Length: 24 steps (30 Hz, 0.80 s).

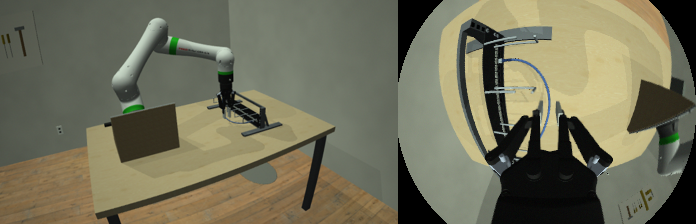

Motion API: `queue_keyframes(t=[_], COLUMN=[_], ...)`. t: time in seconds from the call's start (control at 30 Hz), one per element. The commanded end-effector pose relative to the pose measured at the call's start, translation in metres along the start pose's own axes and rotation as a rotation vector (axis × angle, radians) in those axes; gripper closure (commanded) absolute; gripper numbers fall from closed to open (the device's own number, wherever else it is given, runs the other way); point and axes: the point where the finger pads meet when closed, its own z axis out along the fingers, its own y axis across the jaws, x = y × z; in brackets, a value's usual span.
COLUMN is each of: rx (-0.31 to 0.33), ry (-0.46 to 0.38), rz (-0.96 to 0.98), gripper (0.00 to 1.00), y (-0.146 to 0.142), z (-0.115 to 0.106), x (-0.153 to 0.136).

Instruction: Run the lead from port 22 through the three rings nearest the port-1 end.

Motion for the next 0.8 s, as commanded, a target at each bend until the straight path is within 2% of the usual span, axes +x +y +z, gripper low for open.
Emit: queue_keyframes(t=[0.0,0.77], rx=[0.000,0.000], ry=[0.000,0.000], rz=[0.000,0.000], gripper=[0.80,0.80], y=[-0.0001,-0.0001], z=[-0.0001,0.0082], x=[0.0001,0.0001])
